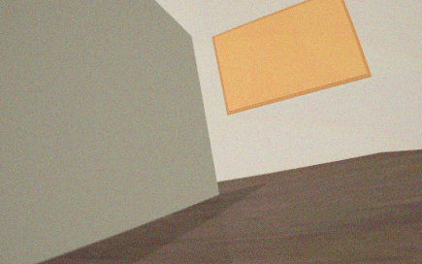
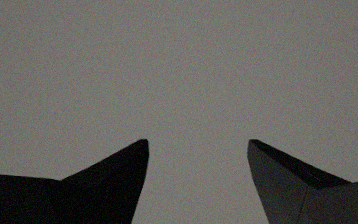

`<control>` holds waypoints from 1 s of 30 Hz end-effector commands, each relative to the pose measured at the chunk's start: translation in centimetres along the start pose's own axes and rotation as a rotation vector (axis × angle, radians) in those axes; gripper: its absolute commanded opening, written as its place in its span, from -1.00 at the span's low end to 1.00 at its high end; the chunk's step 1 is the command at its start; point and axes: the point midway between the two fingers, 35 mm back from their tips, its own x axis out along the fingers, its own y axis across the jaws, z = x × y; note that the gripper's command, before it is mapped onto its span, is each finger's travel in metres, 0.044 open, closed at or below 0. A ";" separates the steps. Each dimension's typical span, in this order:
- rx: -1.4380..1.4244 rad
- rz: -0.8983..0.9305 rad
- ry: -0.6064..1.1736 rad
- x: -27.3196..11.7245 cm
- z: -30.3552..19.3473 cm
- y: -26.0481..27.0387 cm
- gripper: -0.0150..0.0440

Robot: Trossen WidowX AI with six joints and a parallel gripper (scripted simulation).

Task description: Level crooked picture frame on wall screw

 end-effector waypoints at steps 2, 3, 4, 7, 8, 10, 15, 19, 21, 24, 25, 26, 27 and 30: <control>-0.166 -0.160 0.201 1.2 0.7 -5.1 0.39; -0.194 -0.188 0.247 1.3 0.8 -6.3 0.39; -0.222 -0.214 0.295 1.4 0.9 -7.4 0.39; -0.304 -0.282 0.451 1.2 1.1 -11.1 0.39; -0.331 -0.300 0.506 1.0 1.1 -12.4 0.39; -0.382 -0.328 0.621 0.5 1.1 -15.0 0.39; -0.492 -0.352 0.925 -2.3 1.2 -21.4 0.39; -0.556 -0.320 1.178 -5.7 1.4 -26.3 0.39; -0.578 -0.287 1.306 -7.8 1.6 -28.5 0.39; -0.598 -0.214 1.495 -11.3 2.2 -31.7 0.39; -0.600 -0.184 1.557 -12.6 2.4 -32.6 0.39; -0.600 -0.151 1.618 -13.9 2.7 -33.6 0.39; -0.598 -0.115 1.678 -15.2 3.1 -34.4 0.39; -0.584 -0.021 1.812 -18.5 4.0 -36.3 0.39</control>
